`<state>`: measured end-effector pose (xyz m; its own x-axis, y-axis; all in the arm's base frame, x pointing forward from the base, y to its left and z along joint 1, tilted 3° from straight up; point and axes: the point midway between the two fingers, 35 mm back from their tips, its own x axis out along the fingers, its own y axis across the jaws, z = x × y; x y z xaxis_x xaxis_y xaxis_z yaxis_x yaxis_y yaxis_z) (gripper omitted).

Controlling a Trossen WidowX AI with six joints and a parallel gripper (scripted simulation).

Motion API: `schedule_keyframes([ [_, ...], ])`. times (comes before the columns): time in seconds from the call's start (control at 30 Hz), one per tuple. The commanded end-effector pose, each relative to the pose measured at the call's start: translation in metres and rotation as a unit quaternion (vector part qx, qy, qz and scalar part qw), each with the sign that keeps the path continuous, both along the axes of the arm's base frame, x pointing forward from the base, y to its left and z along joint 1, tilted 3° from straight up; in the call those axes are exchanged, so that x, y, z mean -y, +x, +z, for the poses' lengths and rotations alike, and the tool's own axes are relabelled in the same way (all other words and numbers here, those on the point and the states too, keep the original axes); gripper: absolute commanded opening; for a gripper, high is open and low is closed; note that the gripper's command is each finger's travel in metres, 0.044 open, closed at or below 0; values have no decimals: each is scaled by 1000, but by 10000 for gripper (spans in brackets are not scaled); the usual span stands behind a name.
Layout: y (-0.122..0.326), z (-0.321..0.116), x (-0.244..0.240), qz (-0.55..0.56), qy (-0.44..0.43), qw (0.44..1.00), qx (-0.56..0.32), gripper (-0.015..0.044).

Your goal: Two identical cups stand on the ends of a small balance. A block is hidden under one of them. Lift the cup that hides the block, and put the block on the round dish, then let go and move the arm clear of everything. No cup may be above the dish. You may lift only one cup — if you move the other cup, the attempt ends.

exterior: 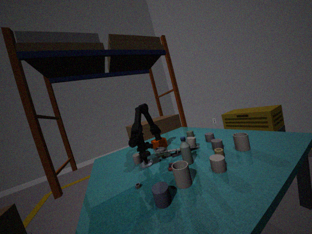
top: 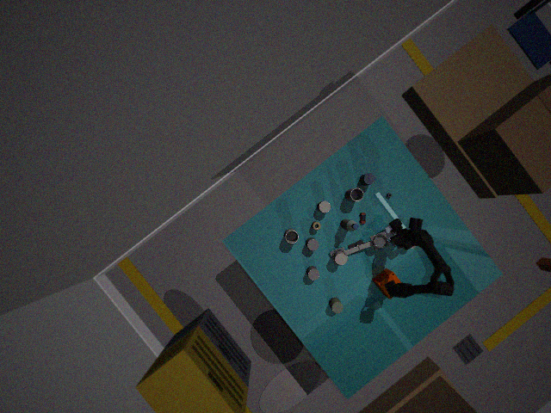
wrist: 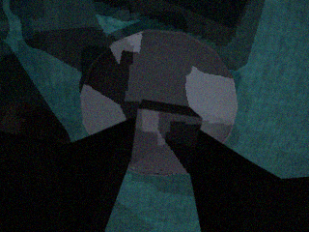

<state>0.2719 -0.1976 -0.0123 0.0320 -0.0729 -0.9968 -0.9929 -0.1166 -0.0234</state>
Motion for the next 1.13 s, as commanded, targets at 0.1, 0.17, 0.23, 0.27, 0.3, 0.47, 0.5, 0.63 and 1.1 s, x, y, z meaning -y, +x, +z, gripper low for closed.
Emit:
schedule_keyframes([
  [0.1, 0, 1, 0, 0, -1, 1000, 1, 289],
  [0.17, 0, 1, 0, 0, -1, 1000, 1, 341],
  [0.23, 0, 1, 0, 0, -1, 1000, 1, 394],
  [0.27, 2, 2, 0, -1, -1, 1000, 3, 420],
  [0.3, 5, 7, -2, -4, -3, 1000, 10, 440],
  [0.47, 0, 45, -5, -1, 1, 1000, 2, 440],
  [0.5, -2, 51, -6, 1, 3, 1000, -2, 440],
  [0.63, -4, 56, -6, 2, 4, 1000, -5, 440],
  [1.1, -6, 99, -11, -1, 3, 1000, -1, 440],
])
